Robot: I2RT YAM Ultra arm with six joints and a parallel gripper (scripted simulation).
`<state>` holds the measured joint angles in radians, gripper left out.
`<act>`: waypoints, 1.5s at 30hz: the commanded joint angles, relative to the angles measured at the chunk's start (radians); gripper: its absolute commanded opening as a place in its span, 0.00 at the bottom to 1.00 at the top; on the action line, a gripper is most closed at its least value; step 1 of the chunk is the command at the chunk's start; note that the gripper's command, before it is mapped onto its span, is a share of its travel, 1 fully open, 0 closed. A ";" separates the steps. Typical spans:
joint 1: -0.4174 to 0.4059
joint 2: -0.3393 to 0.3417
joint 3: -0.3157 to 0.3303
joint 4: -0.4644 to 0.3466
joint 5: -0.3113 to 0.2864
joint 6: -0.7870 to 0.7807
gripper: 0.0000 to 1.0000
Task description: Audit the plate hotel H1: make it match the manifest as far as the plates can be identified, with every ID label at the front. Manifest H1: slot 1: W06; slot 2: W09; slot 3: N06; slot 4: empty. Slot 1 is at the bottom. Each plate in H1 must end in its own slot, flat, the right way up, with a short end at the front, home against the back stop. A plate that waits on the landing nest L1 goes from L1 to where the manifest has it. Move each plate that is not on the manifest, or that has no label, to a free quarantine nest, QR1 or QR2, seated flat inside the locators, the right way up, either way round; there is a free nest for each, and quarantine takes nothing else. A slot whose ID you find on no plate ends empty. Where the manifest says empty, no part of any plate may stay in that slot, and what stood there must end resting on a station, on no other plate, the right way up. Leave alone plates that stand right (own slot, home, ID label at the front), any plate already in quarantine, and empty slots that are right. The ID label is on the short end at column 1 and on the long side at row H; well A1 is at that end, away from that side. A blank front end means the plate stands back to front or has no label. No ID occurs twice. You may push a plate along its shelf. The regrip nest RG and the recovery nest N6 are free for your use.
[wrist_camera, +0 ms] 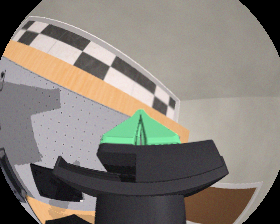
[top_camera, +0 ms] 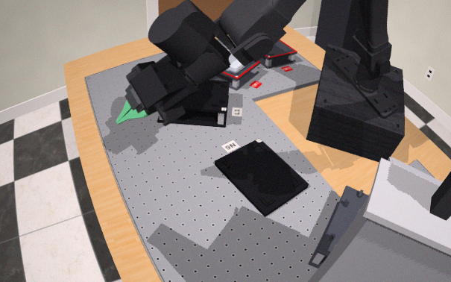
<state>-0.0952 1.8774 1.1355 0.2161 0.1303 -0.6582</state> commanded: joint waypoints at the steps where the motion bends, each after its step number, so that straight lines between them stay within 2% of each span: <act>1: -0.016 -0.058 0.041 -0.144 -0.038 0.059 0.00; 3: -0.019 -0.073 0.043 -0.193 -0.050 0.076 0.00; 4: -0.009 -0.083 -0.016 -0.187 -0.049 0.077 0.00; 8: -0.008 -0.084 -0.017 -0.186 -0.049 0.077 0.00; 9: -0.018 -0.086 0.035 -0.225 -0.057 0.089 0.00; 10: -0.022 -0.095 0.046 -0.263 -0.066 0.101 0.00; 11: -0.023 -0.103 0.040 -0.275 -0.069 0.106 0.00; 13: -0.028 -0.111 0.063 -0.352 -0.086 0.130 0.00; 15: -0.028 -0.130 0.031 -0.361 -0.088 0.136 0.00; 17: -0.032 -0.136 0.067 -0.436 -0.105 0.160 0.00; 18: -0.033 -0.143 0.065 -0.451 -0.109 0.166 0.00; 20: -0.023 -0.161 -0.003 -0.445 -0.108 0.167 0.00; 21: -0.033 -0.164 0.052 -0.482 -0.116 0.178 0.00; 22: -0.037 -0.165 0.065 -0.519 -0.124 0.190 0.00; 25: -0.038 -0.172 0.064 -0.534 -0.128 0.196 0.00; 28: -0.044 -0.178 0.091 -0.623 -0.148 0.224 0.00; 29: -0.040 -0.190 0.076 -0.621 -0.148 0.225 0.00; 30: -0.033 -0.202 0.019 -0.619 -0.147 0.226 0.00; 31: -0.029 -0.213 0.006 -0.617 -0.147 0.226 0.00; 33: -0.046 -0.212 0.076 -0.687 -0.163 0.249 0.00; 34: -0.047 -0.217 0.077 -0.705 -0.167 0.255 0.00; 36: -0.040 -0.239 0.011 -0.703 -0.166 0.256 0.00; 37: -0.049 -0.238 0.068 -0.738 -0.174 0.267 0.00; 38: -0.051 -0.236 0.082 -0.772 -0.183 0.278 0.00; 42: -0.052 -0.253 0.071 -0.789 -0.186 0.285 0.00; 44: -0.057 -0.225 0.099 -0.856 -0.202 0.307 0.00; 45: -0.058 -0.248 0.102 -0.875 -0.207 0.313 0.00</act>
<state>-0.1387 1.6535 1.1919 -0.5732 -0.0502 -0.3779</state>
